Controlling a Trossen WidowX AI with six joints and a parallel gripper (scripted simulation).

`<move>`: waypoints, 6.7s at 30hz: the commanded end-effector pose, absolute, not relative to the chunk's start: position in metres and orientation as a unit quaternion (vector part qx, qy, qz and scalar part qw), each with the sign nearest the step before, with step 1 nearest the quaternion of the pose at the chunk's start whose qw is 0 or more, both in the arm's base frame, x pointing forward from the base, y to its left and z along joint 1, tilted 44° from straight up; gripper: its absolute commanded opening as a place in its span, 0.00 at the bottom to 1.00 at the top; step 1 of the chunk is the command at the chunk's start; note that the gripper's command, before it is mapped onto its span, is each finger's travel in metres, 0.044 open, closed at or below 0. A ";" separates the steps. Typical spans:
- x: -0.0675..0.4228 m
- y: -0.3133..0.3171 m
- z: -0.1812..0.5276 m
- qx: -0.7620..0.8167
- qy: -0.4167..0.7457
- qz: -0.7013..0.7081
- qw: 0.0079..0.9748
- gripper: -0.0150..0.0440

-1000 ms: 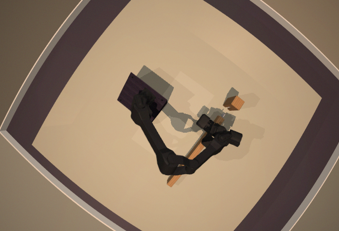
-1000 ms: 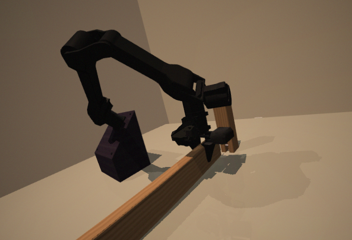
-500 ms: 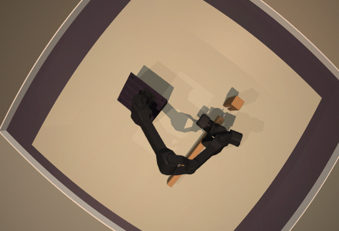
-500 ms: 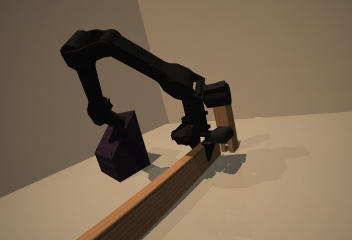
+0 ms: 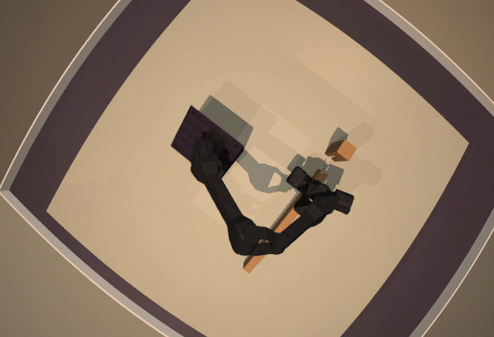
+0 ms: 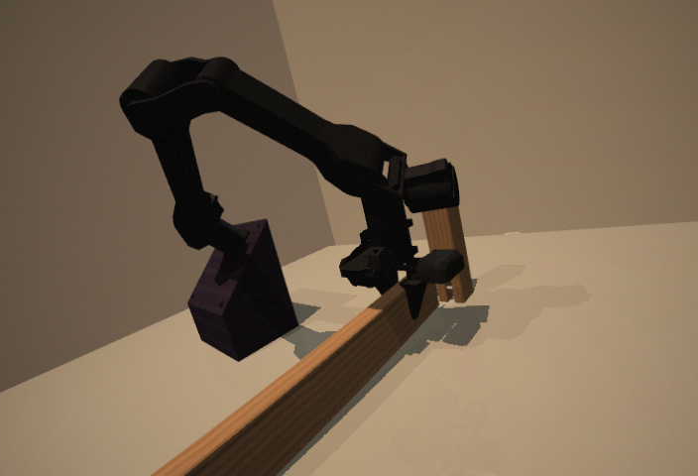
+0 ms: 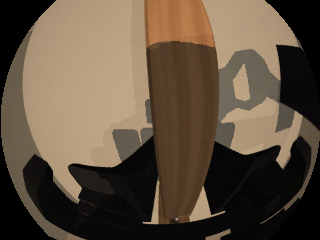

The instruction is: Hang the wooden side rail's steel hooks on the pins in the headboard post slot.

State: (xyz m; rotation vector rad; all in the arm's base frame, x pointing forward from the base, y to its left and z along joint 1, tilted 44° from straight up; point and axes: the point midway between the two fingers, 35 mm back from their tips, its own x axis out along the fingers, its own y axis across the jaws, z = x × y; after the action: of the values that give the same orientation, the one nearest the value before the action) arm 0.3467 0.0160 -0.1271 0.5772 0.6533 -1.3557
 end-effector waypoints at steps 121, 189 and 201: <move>0.350 0.031 -0.136 0.263 0.291 -0.602 0.696 0.25; 0.350 0.037 -0.141 0.263 0.291 -0.602 0.696 0.25; 0.349 0.037 -0.142 0.263 0.291 -0.602 0.696 0.25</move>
State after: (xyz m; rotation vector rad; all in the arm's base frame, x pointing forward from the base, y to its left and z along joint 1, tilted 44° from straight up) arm 0.3481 0.0306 -0.1415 0.5814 0.6467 -1.3561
